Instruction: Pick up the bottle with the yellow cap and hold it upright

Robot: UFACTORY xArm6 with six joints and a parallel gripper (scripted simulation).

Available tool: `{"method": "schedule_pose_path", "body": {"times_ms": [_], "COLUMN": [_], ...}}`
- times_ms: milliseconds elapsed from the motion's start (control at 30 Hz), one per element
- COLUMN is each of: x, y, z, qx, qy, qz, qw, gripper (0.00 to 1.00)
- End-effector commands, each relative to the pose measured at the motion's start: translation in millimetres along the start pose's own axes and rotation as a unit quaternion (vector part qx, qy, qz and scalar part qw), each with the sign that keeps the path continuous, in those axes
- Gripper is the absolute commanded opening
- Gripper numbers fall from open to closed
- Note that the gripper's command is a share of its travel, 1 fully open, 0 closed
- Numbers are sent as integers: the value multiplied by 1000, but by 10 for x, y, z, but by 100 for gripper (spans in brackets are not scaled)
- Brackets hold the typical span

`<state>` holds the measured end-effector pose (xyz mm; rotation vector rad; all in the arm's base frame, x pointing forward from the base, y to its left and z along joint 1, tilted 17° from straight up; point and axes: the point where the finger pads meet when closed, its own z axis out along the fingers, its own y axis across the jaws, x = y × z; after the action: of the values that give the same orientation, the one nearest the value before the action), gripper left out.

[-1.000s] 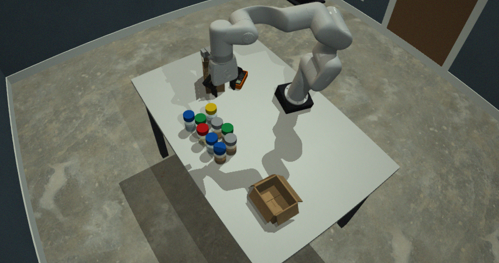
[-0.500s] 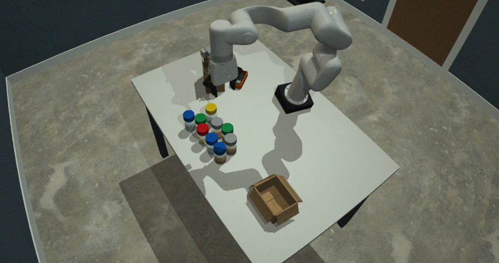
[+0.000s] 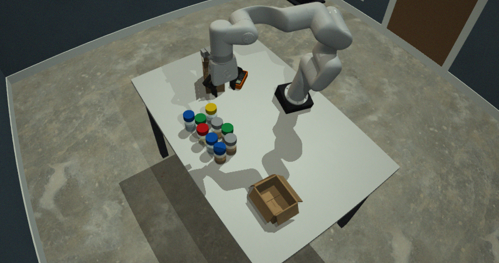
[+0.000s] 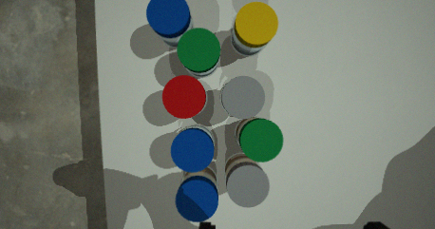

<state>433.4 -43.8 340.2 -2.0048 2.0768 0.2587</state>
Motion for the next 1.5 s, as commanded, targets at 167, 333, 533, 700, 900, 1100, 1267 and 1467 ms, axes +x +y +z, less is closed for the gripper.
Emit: {"method": "schedule_pose_path", "body": {"times_ms": [167,333,533,700,900,1100,1267,1467], "x": [50,179,256,271,432,513,527,688], "y": [-8,-12,-14,-9,-3,0,7,27], "z": [13,87,131,143,233,279,290,382], "qx": [2,3,4,2,4,5,3,4], "qy": [0,0,0,1,2,2,3,3], "qz": [-24,-82,-116,-120,-194,-231,-234,-307], "qw": [1000,997,993,993,981,973,972,952], "gripper": [79,79,79,79,79,79,79,79]}}
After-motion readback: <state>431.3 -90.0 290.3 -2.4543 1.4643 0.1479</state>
